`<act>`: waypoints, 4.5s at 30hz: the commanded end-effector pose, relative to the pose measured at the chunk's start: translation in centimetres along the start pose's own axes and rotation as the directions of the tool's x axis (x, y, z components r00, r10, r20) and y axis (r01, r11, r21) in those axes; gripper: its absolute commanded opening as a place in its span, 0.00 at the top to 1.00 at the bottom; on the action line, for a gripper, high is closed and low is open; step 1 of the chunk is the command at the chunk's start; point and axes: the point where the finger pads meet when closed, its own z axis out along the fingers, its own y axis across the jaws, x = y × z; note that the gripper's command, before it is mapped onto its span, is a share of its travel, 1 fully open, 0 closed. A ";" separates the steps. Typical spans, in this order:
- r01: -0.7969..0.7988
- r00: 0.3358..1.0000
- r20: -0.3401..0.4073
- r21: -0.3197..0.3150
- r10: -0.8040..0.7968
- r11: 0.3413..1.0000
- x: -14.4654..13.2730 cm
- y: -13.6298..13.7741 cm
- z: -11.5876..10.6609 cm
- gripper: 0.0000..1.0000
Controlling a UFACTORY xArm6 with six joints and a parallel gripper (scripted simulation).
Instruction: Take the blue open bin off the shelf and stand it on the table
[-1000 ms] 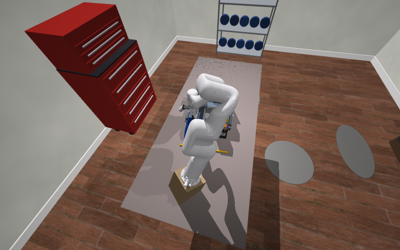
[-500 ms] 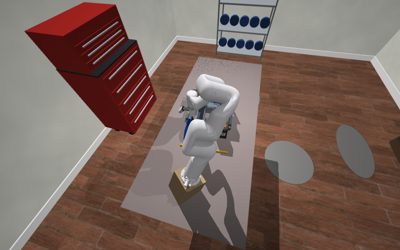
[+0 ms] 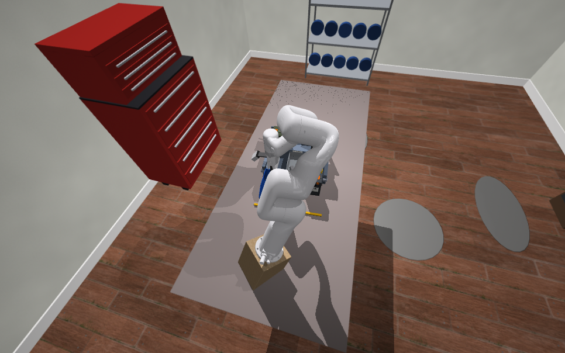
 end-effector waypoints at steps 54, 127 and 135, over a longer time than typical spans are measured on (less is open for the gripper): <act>-0.001 1.000 -0.001 -0.004 0.001 1.000 0.0 0.1 1.7 1.00; -0.001 1.000 -0.001 -0.003 0.001 1.000 0.0 0.1 -2.7 0.67; -0.001 1.000 -0.001 -0.003 0.001 1.000 0.0 0.1 -3.8 0.67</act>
